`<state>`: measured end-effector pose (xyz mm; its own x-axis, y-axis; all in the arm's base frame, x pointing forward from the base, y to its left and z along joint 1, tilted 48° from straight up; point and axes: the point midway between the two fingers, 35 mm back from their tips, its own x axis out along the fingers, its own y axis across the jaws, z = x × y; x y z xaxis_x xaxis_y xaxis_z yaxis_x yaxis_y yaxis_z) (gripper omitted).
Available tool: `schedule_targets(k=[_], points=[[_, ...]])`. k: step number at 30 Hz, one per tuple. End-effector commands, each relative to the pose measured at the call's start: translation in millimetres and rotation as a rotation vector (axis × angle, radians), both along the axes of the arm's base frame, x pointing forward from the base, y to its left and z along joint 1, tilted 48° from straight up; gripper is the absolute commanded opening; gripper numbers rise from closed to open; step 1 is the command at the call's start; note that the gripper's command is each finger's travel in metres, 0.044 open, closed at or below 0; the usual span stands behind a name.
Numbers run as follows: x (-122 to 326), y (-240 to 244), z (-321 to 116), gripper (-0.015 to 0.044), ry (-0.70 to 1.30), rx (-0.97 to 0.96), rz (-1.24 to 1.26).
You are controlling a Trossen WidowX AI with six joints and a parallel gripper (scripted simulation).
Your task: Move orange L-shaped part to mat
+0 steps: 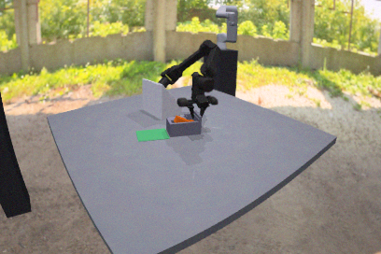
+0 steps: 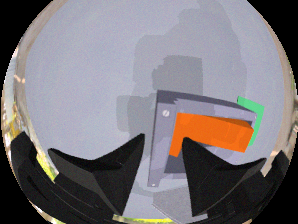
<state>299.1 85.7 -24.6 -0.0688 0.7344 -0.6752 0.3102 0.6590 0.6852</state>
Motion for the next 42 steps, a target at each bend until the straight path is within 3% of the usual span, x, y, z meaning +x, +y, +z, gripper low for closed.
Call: schedule_targets(k=[1, 42], points=[[-2, 6, -4, 0.0180, 0.007, 0.006, -0.001], [-2, 22, -15, 0.0180, 0.003, 0.004, -0.001]])
